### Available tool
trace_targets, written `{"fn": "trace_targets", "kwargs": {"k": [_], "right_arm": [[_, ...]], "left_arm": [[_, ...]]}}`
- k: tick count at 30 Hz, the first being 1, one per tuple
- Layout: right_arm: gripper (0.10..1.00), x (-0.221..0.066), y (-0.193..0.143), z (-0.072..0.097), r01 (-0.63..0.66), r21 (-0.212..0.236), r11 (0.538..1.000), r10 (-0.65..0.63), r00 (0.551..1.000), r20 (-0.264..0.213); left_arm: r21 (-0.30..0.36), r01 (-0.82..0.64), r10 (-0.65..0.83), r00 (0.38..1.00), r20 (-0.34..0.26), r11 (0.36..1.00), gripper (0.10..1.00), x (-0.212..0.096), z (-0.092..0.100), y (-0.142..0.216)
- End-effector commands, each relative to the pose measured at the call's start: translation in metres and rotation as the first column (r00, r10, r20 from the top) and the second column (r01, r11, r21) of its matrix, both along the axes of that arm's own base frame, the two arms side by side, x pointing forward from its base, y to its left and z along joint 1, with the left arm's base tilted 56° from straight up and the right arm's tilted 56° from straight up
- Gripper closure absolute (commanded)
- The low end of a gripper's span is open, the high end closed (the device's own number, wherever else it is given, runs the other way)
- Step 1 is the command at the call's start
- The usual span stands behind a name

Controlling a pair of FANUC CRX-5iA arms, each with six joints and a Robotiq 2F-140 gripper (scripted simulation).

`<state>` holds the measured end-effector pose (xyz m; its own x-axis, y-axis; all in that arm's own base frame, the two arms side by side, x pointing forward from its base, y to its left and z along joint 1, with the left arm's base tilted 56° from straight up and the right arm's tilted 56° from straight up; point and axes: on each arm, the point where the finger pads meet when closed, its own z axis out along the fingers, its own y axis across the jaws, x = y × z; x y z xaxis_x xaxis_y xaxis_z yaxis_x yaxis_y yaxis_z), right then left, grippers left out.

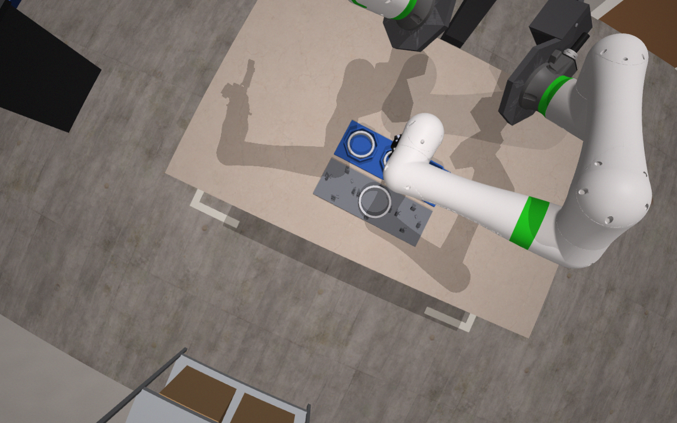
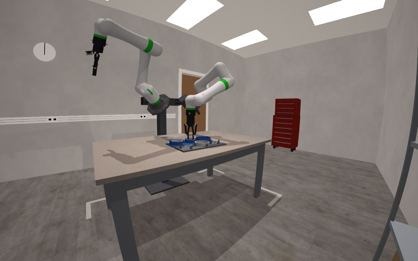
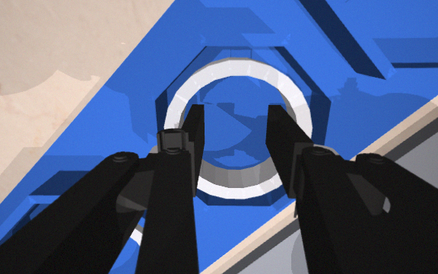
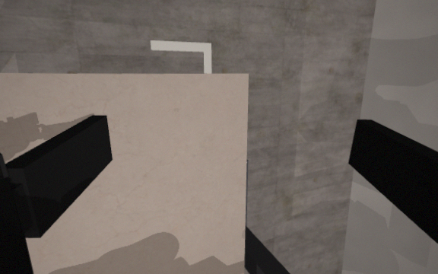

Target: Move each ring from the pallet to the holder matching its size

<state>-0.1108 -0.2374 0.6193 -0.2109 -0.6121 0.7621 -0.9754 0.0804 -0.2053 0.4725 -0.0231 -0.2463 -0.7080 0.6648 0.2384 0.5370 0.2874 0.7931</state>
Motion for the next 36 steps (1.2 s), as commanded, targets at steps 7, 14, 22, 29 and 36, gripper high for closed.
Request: {"fn": "trace_targets", "kwargs": {"k": [7, 14, 22, 29, 36], "right_arm": [[0.098, -0.0004, 0.0004, 0.0006, 0.001, -0.001, 1.0, -0.001, 1.0, 0.0], [0.098, -0.0004, 0.0004, 0.0006, 0.001, -0.001, 1.0, -0.001, 1.0, 0.0], [0.098, -0.0004, 0.0004, 0.0006, 0.001, -0.001, 1.0, -0.001, 1.0, 0.0], [0.098, -0.0004, 0.0004, 0.0006, 0.001, -0.001, 1.0, -0.001, 1.0, 0.0], [0.098, -0.0004, 0.0004, 0.0006, 0.001, -0.001, 1.0, -0.001, 1.0, 0.0]], "left_arm": [[-0.001, 0.001, -0.001, 1.0, 0.001, 1.0, 0.733, 0.0008, -0.0005, -0.0005], [-0.001, 0.001, -0.001, 1.0, 0.001, 1.0, 0.727, 0.0008, -0.0005, -0.0005], [-0.001, 0.001, -0.001, 1.0, 0.001, 1.0, 0.72, 0.0008, -0.0005, -0.0005], [-0.001, 0.001, -0.001, 1.0, 0.001, 1.0, 0.714, 0.0008, -0.0005, -0.0005], [-0.001, 0.001, -0.001, 1.0, 0.001, 1.0, 0.702, 0.0008, -0.0005, -0.0005]]}}
